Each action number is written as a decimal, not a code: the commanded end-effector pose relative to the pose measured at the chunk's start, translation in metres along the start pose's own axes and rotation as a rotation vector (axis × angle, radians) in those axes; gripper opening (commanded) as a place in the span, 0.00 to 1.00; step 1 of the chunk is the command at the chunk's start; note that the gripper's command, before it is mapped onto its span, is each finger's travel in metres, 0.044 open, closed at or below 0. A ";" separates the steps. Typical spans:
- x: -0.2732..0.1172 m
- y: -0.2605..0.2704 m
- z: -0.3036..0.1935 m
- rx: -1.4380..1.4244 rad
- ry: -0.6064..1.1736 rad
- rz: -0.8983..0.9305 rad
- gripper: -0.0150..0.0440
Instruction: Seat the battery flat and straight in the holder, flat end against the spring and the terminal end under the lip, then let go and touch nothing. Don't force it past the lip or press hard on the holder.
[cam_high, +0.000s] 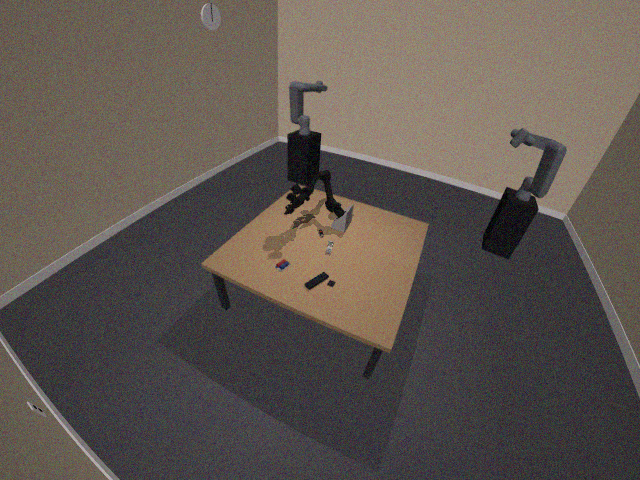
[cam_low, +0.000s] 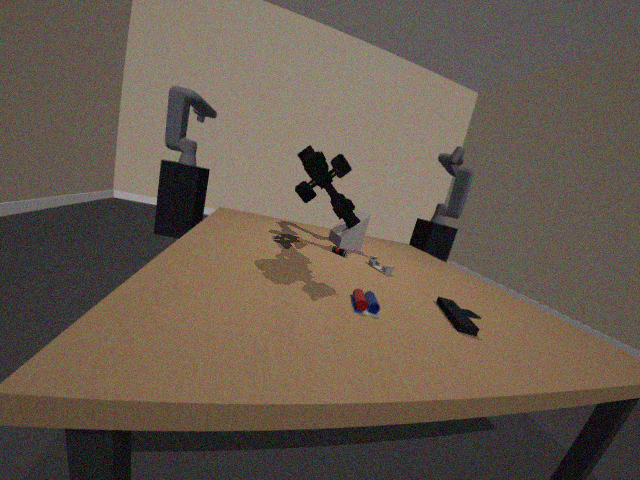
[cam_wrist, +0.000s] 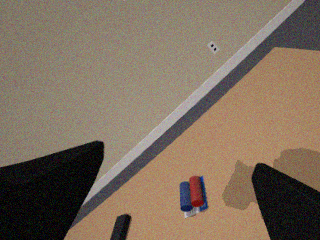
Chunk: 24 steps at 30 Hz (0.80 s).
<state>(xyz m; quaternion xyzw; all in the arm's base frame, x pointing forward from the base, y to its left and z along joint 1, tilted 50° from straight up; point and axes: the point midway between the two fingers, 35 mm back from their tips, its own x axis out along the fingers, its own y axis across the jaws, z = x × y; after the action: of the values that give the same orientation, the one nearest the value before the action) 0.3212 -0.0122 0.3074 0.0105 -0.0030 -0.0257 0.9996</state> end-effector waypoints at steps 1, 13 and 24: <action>0.001 0.000 -0.006 -0.006 0.024 -0.006 0.89; -0.066 -0.019 -0.226 -0.628 1.046 -0.152 0.68; -0.147 -0.057 -0.250 -1.334 1.537 -0.086 0.68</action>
<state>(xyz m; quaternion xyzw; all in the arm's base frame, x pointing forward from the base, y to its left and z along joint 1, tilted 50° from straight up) 0.1945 -0.0446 0.0547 -0.4557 0.6238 -0.0635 0.6318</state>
